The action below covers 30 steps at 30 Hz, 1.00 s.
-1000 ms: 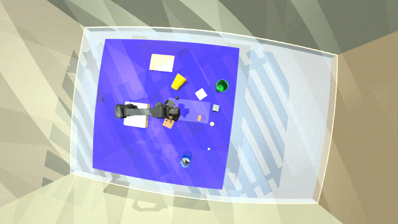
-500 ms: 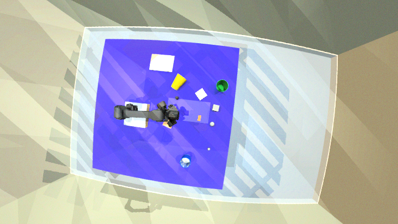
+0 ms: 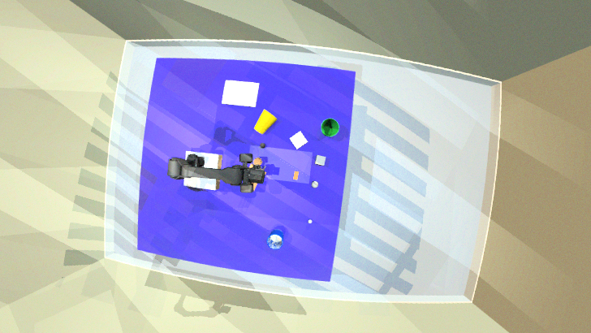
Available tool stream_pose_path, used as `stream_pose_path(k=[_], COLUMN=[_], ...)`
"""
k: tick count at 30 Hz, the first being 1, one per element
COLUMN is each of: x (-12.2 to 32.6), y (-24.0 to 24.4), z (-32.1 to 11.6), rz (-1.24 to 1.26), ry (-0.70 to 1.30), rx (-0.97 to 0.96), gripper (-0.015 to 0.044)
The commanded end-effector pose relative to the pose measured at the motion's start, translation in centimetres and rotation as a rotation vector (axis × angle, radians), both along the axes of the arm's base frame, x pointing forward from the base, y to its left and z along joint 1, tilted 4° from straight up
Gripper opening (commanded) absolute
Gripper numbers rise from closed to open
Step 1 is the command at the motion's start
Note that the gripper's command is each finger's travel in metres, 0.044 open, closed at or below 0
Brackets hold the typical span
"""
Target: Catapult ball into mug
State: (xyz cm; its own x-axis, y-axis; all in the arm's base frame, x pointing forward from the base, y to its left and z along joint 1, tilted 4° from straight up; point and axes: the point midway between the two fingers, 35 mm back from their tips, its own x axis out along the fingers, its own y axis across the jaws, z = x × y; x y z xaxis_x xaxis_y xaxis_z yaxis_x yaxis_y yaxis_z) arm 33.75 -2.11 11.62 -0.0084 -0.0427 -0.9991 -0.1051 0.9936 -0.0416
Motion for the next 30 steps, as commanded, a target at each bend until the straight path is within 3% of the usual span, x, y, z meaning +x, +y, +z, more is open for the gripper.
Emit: stream_pose_path(k=[1,30], x=[-0.2,-1.6], y=[-0.6,-4.0], z=[-0.1,-0.9], rz=[-0.161,-1.168], ry=[-0.01,-0.054], rx=[-0.003,-0.011], gripper=[0.044,0.044])
